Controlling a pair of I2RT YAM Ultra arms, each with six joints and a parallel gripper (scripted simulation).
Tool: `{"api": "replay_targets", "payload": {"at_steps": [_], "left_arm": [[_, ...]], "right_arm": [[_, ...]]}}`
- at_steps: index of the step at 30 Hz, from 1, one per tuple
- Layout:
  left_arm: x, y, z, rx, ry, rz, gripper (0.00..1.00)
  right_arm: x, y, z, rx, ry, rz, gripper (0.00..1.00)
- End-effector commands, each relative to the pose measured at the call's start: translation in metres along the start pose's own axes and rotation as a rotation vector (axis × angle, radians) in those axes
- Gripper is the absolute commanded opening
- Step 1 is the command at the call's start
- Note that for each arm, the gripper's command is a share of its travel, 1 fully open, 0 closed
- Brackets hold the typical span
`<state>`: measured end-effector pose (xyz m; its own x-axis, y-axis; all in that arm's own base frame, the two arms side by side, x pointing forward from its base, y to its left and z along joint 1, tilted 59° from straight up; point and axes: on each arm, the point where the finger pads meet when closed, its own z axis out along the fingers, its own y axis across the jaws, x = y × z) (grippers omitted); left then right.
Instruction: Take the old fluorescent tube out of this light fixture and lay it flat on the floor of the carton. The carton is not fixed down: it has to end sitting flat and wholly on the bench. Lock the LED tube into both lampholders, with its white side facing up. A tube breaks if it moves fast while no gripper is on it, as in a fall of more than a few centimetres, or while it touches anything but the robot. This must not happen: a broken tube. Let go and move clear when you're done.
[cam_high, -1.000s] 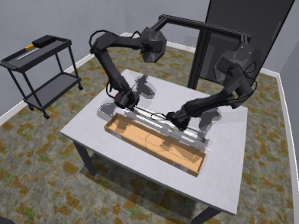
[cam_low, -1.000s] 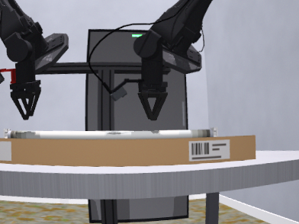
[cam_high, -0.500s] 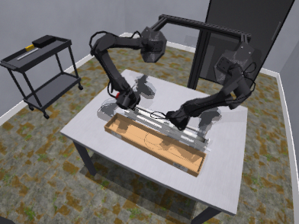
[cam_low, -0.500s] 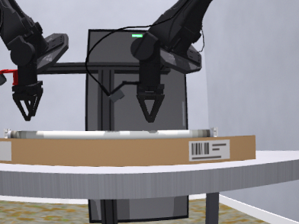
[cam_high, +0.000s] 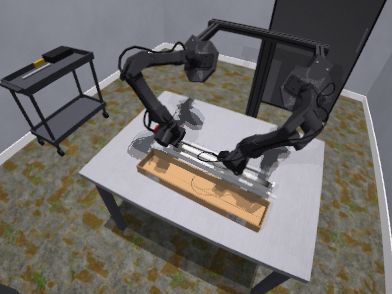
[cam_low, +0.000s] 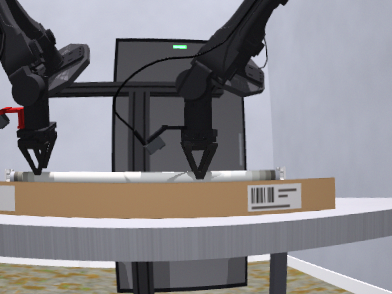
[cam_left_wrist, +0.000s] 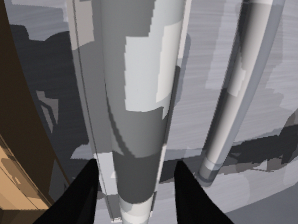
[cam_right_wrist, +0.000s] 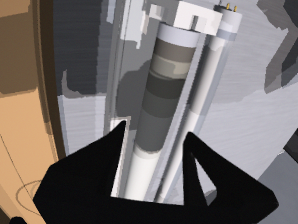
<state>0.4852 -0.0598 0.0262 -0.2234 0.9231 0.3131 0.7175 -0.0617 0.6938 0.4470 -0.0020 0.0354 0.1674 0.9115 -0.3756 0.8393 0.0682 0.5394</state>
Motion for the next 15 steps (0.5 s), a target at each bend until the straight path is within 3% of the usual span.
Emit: {"api": "replay_targets", "payload": {"at_steps": [1,3,7,10,12,13,15], "left_arm": [[-0.019,0.01,0.004,-0.03,-0.052,0.015,0.49],[-0.013,0.01,0.012,-0.027,-0.044,0.006,0.49],[-0.015,0.016,-0.001,-0.033,-0.049,0.008,0.49],[-0.014,0.023,-0.008,-0.042,-0.053,0.004,0.49],[-0.014,0.016,-0.005,-0.043,-0.052,0.001,0.49],[-0.013,0.009,-0.005,-0.023,-0.048,0.018,0.11],[-0.014,0.008,-0.003,-0.022,-0.048,0.018,0.11]], "right_arm": [[0.003,0.015,0.011,-0.041,0.004,0.012,0.49],[0.003,0.015,0.016,-0.043,0.005,0.013,0.49],[0.004,0.007,0.018,-0.021,-0.008,0.001,0.49],[0.004,0.026,0.0,-0.076,0.006,0.016,0.49],[0.002,0.006,0.001,-0.04,0.003,0.0,0.49],[0.007,0.0,0.01,-0.023,0.001,-0.012,0.49],[0.008,0.0,0.011,-0.015,0.0,-0.016,0.49]]}}
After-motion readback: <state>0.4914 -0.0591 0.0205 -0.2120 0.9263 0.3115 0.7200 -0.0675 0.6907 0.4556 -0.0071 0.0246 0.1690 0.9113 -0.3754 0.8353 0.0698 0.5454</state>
